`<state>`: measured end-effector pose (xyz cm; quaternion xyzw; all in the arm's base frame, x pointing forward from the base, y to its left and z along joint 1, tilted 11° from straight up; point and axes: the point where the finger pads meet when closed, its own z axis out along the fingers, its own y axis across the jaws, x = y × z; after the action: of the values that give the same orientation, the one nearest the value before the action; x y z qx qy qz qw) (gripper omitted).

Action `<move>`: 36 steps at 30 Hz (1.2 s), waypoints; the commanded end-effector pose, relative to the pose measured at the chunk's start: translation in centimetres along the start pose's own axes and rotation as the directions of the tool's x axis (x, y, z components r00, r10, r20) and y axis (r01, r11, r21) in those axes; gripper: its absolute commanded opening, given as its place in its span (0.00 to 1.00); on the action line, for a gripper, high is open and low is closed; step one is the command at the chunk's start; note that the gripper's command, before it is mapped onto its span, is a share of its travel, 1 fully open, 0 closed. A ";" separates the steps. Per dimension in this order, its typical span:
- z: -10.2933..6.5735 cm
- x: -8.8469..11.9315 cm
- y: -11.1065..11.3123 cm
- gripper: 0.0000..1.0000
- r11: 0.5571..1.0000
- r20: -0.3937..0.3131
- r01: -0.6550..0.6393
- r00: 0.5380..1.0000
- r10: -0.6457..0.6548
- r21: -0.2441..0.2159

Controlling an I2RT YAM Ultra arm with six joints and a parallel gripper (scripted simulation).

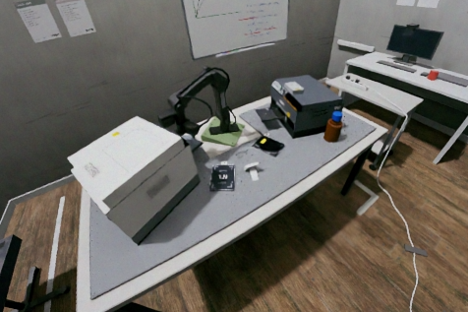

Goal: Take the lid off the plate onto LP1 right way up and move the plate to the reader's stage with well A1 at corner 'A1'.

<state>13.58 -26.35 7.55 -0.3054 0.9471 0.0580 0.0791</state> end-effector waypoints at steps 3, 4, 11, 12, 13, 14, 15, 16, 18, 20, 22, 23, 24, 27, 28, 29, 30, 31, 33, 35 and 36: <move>-1.5 -0.5 -0.4 1.00 0.999 0.004 0.004 1.000 -0.004 0.042; -1.8 -0.4 -0.5 1.00 0.999 0.003 0.004 1.000 -0.004 0.046; -2.8 -0.1 -0.4 1.00 0.999 0.003 0.003 1.000 -0.003 0.048; -2.9 -0.1 -0.3 1.00 0.999 0.003 0.003 1.000 -0.003 0.048; -3.0 -0.1 -0.3 1.00 0.999 0.003 0.003 1.000 -0.003 0.048; -3.2 -0.1 -0.3 1.00 0.999 0.003 0.003 1.000 -0.003 0.048; -3.3 -0.1 -0.3 1.00 0.999 0.003 0.003 1.000 -0.003 0.048; -3.4 -0.1 -0.3 1.00 0.999 0.003 0.003 1.000 -0.003 0.048; -3.7 -0.1 -0.3 1.00 0.999 0.003 0.003 1.000 -0.003 0.048; -3.7 -0.1 -0.3 1.00 0.999 0.003 0.003 1.000 -0.003 0.048; -4.0 -0.1 -0.3 1.00 0.999 0.003 0.003 1.000 -0.003 0.048; -4.1 -0.1 -0.3 1.00 0.999 0.003 0.003 1.000 -0.003 0.048; -4.2 -0.1 -0.3 1.00 0.999 0.003 0.003 1.000 -0.003 0.048; -4.6 -0.1 -0.2 1.00 0.999 0.003 0.003 1.000 -0.003 0.048; -4.8 -0.1 -0.2 1.00 0.999 0.003 0.003 1.000 -0.003 0.048; -4.9 -0.1 -0.2 1.00 0.999 0.003 0.003 1.000 -0.003 0.048; -5.0 -0.2 -0.2 1.00 0.999 0.003 0.003 1.000 -0.003 0.048; -5.2 -0.2 -0.2 1.00 0.999 0.002 0.003 1.000 -0.003 0.048; -5.4 -0.2 -0.2 1.00 0.999 0.002 0.003 1.000 -0.003 0.048; -5.7 -0.2 -0.2 1.00 0.999 0.002 0.003 1.000 -0.003 0.048; -5.7 -0.2 -0.2 1.00 0.999 0.002 0.003 1.000 -0.003 0.048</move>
<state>13.25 -26.90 11.13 -0.3046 0.9475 0.0551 0.0801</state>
